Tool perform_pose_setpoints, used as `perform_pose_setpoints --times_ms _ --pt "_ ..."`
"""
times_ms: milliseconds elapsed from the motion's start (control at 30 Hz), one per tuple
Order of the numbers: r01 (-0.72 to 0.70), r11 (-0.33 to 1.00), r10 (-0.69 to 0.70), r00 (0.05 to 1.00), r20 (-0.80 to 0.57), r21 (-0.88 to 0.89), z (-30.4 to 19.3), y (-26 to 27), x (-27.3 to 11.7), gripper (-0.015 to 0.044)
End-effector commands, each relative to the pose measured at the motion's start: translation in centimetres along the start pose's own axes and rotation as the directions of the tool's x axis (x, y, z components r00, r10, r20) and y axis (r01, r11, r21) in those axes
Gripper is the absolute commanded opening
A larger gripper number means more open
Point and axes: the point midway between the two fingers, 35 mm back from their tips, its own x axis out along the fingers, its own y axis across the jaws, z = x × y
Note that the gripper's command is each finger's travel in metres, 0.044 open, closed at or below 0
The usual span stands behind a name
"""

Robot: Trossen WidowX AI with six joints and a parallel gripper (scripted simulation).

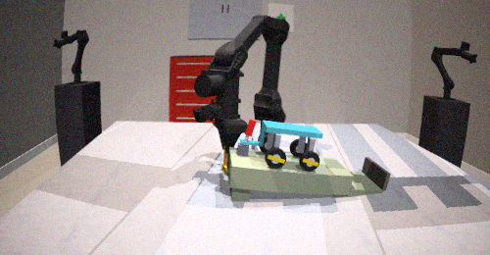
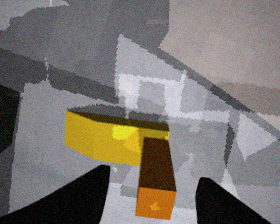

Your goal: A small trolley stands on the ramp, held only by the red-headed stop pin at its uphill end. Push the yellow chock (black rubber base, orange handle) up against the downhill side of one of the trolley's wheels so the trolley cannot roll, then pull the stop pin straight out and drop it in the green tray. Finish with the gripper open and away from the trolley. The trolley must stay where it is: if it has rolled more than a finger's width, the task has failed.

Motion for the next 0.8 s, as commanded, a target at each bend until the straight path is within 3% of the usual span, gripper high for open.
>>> perform_pose_setpoints --times_ms 0,667,767 --pt "0.001 1.0 -0.001 1.0 -0.007 0.004 -0.2 -0.1 0.5 0.019" --pt "0.001 1.0 -0.001 1.0 -0.008 0.004 -0.2 -0.1 2.6 0.019" --pt "-0.001 1.0 0.001 1.0 0.001 -0.002 0.0 0.0 2.4 0.0111"
